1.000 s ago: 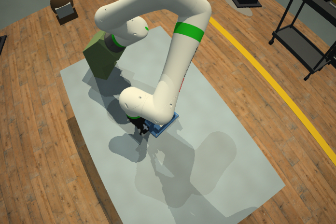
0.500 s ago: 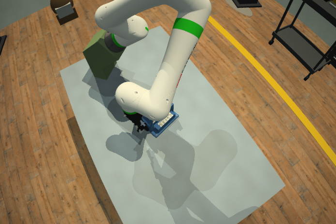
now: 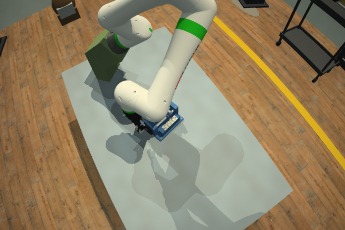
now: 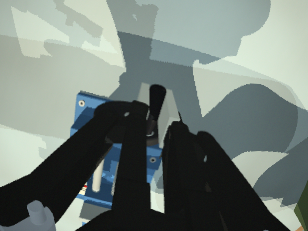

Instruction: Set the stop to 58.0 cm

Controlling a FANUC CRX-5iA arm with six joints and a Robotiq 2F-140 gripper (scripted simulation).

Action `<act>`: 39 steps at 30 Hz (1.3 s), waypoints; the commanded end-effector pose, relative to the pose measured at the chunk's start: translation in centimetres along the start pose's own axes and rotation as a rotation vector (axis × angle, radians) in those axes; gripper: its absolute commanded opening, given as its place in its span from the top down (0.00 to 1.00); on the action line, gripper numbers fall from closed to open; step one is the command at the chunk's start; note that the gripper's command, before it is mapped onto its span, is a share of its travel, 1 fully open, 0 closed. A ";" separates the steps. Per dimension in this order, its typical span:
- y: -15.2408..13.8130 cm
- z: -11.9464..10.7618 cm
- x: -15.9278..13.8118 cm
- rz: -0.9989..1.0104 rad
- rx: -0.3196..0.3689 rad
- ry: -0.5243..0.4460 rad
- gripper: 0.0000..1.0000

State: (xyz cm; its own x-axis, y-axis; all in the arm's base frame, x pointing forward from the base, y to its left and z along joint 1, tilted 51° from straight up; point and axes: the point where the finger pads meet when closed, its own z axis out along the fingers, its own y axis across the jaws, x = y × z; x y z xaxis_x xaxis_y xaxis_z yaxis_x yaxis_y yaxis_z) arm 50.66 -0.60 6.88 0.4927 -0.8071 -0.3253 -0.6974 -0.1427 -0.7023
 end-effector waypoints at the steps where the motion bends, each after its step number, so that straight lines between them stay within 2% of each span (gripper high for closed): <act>1: 0.7 0.6 0.0 0.000 0.001 0.000 0.96; 17: 1.2 3.6 0.0 0.000 0.001 0.000 0.96; 25: 0.3 4.9 0.0 0.000 0.001 0.000 0.96; 39: -2.2 5.5 0.0 0.000 0.001 0.000 0.96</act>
State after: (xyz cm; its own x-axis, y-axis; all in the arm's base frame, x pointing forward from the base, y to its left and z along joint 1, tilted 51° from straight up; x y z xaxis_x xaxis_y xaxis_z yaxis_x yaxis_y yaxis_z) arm 54.62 2.80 4.47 0.4929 -0.8069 -0.3254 -0.6969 -0.1422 -0.7030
